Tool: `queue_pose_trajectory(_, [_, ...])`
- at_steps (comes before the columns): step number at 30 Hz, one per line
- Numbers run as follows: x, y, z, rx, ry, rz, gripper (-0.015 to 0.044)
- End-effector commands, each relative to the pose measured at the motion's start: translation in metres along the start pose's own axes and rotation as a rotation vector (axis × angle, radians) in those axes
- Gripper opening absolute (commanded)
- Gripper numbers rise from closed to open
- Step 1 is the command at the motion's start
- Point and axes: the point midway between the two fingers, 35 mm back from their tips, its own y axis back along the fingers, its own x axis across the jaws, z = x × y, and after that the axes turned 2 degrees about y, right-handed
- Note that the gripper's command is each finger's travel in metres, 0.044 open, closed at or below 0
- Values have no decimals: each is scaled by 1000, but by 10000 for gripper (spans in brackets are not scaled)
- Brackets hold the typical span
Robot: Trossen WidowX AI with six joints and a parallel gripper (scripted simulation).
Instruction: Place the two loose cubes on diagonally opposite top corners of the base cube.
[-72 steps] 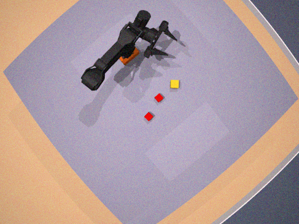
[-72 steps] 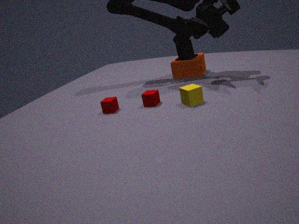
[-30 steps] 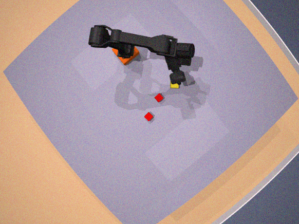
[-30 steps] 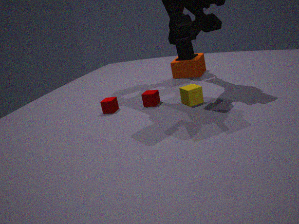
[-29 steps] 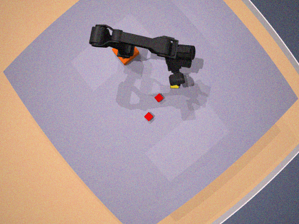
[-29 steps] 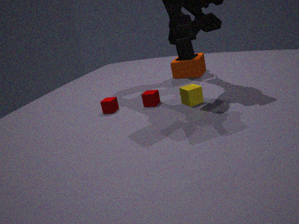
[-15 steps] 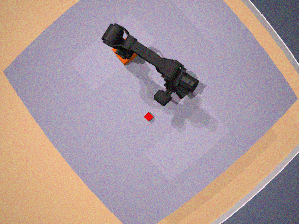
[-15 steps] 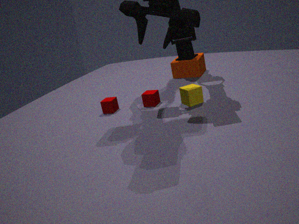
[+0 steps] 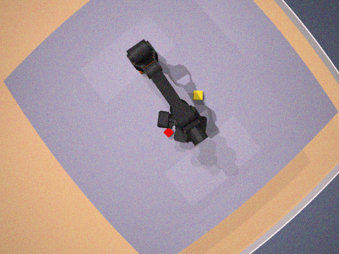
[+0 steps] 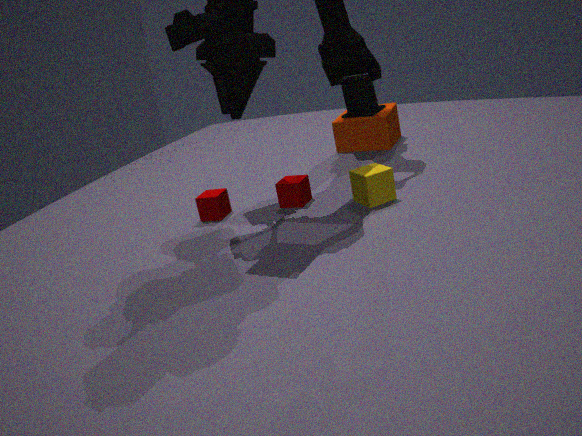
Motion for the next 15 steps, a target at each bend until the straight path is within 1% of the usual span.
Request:
queue_pose_trajectory(1, [-17, -5, 20, 70, -260, 0, 265])
queue_pose_trajectory(5, [-37, -13, 37, 146, -533, -11, 265])
queue_pose_trajectory(7, [-45, -15, 43, 171, -625, -16, 265])
queue_pose_trajectory(13, [-46, -15, 44, 174, -636, -16, 265])
queue_pose_trajectory(15, [-46, -21, 43, 173, -632, -16, 265])
